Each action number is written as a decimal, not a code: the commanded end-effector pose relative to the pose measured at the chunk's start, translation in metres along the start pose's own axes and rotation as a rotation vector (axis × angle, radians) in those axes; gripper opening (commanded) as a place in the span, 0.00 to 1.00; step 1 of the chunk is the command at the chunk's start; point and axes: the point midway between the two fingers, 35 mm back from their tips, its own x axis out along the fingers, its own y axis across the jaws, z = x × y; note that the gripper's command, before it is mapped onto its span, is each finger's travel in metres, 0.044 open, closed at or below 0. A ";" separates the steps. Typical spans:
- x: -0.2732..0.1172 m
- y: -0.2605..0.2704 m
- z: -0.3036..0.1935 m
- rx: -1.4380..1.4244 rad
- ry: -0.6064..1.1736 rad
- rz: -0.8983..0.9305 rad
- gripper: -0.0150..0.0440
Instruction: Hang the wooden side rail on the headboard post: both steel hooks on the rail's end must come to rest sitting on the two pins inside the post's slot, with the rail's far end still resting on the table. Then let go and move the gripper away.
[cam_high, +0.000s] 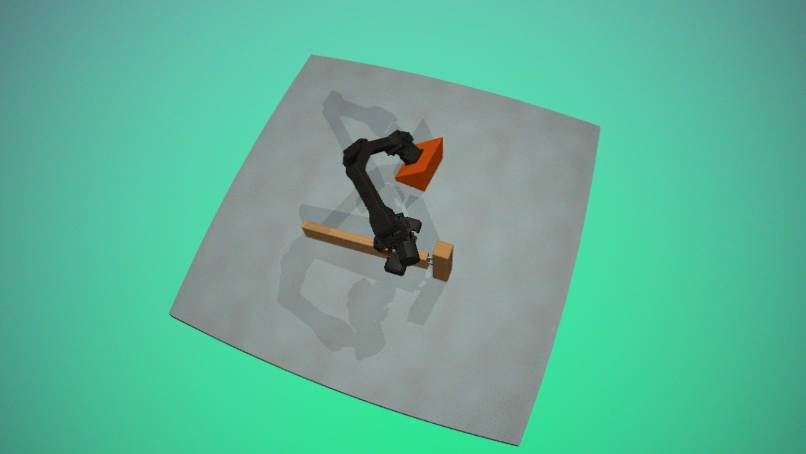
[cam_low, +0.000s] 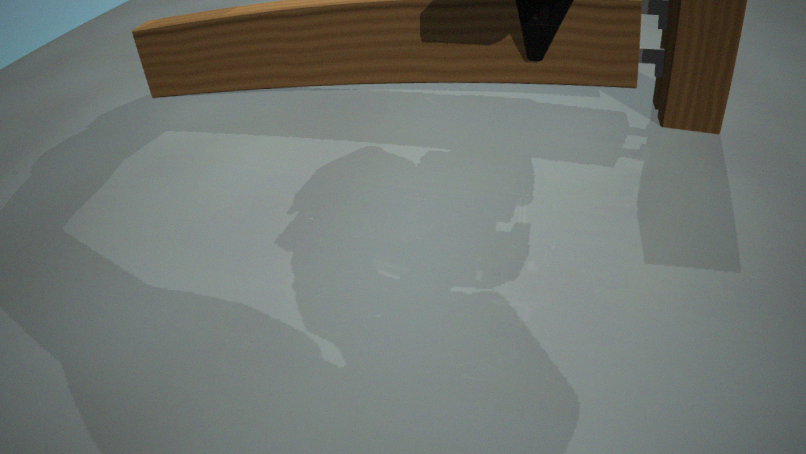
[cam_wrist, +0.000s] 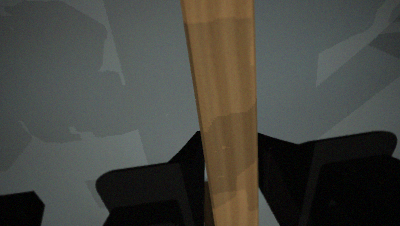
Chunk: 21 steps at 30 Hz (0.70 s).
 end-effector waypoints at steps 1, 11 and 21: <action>-0.003 0.001 -0.002 0.004 0.006 0.006 0.25; -0.004 0.002 -0.003 0.004 0.006 0.006 0.25; -0.004 0.000 -0.004 0.004 0.006 0.006 0.25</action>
